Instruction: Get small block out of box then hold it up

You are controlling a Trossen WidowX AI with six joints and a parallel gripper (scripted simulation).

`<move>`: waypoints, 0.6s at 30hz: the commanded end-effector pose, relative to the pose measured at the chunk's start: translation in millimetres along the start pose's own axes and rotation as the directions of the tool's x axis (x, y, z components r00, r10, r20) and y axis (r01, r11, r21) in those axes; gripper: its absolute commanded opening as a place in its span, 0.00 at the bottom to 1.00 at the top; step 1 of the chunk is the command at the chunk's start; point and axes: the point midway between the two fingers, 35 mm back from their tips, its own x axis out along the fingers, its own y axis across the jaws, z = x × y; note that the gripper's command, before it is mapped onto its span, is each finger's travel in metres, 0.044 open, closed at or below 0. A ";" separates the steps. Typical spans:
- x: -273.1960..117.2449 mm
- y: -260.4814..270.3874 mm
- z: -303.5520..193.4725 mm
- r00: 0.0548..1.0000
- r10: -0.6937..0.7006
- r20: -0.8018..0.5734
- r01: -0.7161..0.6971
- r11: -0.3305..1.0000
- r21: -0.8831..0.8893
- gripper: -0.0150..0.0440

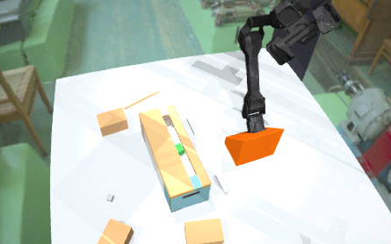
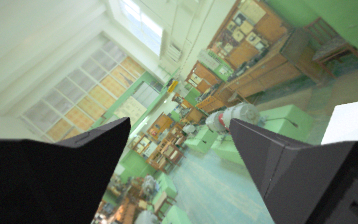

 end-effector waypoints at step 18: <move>-23.4 -360.7 17.2 0.602 -0.709 -0.369 0.763 0.374 0.527 0.93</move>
